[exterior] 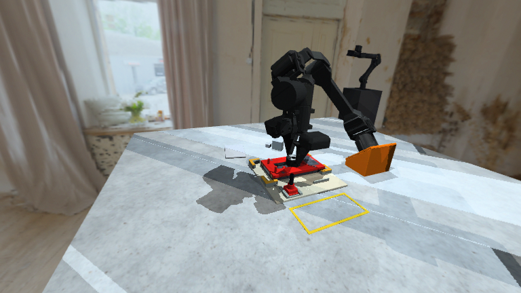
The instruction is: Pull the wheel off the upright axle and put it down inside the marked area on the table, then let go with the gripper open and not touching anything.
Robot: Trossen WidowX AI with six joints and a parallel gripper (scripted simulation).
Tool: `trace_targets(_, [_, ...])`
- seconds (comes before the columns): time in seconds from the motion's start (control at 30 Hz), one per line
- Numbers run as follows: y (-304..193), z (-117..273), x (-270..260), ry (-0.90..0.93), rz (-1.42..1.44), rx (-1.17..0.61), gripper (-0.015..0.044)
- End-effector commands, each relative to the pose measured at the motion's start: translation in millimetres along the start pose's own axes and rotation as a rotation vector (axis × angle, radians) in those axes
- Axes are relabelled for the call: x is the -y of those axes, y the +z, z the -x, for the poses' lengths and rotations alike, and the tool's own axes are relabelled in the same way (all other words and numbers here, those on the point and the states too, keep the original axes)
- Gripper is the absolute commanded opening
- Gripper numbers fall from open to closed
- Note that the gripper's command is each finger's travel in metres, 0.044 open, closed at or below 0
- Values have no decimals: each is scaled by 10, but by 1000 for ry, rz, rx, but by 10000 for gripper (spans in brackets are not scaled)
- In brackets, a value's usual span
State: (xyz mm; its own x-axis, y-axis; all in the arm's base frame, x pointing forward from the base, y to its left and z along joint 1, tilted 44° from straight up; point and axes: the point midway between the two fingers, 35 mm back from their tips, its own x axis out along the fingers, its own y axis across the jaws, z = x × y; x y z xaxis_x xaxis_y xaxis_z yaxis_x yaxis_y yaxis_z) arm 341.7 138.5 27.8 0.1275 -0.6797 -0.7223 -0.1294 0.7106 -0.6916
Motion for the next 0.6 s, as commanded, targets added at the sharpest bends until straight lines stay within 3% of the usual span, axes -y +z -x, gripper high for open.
trace_targets(0.0, [-38,-13,-85,1,-1,-4,0])
trace_targets(0.57, [-568,75,-983,9,-6,-4,0])
